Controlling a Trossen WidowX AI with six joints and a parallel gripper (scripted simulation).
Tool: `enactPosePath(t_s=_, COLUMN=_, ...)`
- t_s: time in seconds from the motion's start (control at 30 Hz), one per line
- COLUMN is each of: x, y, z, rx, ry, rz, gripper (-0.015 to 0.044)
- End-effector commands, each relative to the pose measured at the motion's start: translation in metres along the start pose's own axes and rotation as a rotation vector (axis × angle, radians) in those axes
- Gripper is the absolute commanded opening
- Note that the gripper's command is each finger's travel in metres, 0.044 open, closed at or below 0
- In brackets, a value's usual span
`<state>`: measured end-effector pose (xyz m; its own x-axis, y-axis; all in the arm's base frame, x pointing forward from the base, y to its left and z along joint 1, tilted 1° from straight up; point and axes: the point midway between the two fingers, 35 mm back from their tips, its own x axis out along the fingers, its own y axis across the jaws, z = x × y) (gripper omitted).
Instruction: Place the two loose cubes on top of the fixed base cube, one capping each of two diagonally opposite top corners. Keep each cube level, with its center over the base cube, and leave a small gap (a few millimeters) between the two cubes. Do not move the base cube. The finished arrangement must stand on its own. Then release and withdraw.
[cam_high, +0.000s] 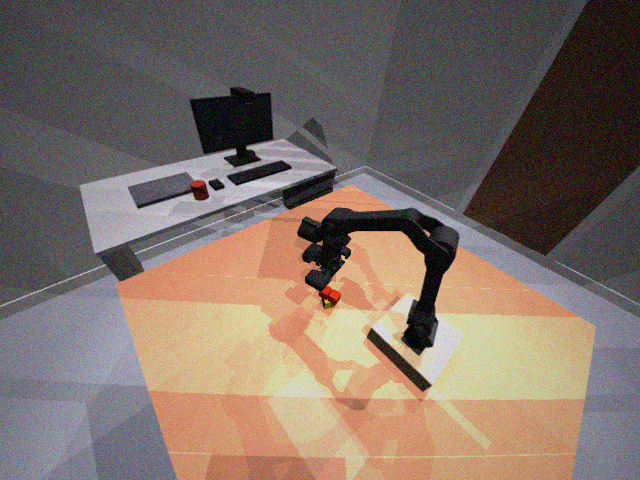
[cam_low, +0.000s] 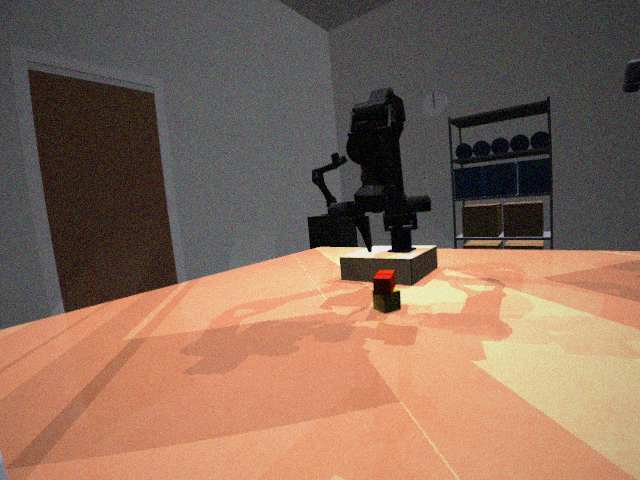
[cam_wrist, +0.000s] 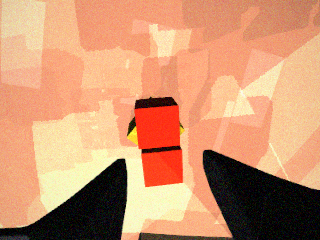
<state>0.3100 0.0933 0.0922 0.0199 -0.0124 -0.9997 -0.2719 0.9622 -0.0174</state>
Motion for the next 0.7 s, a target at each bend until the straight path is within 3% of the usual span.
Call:
enactPosePath(t_s=0.0, x=-0.004, y=0.0, z=0.001, rx=0.002, ry=-0.006, rz=0.0, gripper=0.0205)
enactPosePath(t_s=0.03, x=-0.004, y=0.0, z=0.001, rx=0.002, ry=-0.006, rz=0.0, gripper=0.0205)
enactPosePath(t_s=0.17, x=-0.002, y=0.009, z=-0.001, rx=0.0, ry=-0.001, rz=0.001, gripper=0.031)
enactPosePath(t_s=0.3, x=-0.004, y=0.065, z=-0.011, rx=0.0, ry=-0.001, rz=0.006, gripper=0.04)
enactPosePath(t_s=0.47, x=-0.006, y=0.124, z=-0.035, rx=0.0, ry=0.002, rz=0.011, gripper=0.04)
enactPosePath(t_s=0.67, x=-0.006, y=0.126, z=-0.036, rx=0.0, ry=0.002, rz=0.011, gripper=0.04)
